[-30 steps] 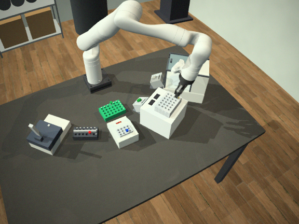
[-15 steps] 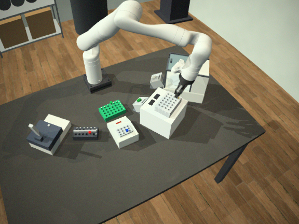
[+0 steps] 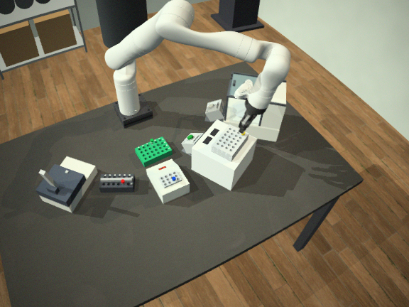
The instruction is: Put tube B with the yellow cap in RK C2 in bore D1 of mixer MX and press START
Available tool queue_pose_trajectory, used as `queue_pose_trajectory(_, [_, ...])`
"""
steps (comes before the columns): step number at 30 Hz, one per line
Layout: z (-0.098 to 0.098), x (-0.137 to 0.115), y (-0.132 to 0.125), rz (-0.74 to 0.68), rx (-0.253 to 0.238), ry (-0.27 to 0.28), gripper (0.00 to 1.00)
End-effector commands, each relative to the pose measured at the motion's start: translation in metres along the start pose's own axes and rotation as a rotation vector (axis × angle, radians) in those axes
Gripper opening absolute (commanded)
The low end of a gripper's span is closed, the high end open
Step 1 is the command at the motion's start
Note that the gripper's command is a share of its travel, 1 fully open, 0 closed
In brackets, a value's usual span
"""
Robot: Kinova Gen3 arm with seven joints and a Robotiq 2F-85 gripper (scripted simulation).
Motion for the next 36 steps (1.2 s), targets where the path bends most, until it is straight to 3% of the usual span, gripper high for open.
queue_pose_trajectory(1, [0.009,-0.002,0.003,0.007,0.007,-0.002,0.42])
queue_pose_trajectory(28, [0.038,-0.008,0.005,0.008,0.006,-0.002,0.42])
queue_pose_trajectory(36, [0.037,-0.008,0.004,0.006,0.004,0.0,0.42])
Point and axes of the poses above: the point where the finger pads meet when closed, its own z axis back along the fingers, its own y axis across the jaws, x = y × z, the point moved 8 cm from there along z, back along the fingers, and after that the axes turned 9 degrees about z, right-handed, at the moved point
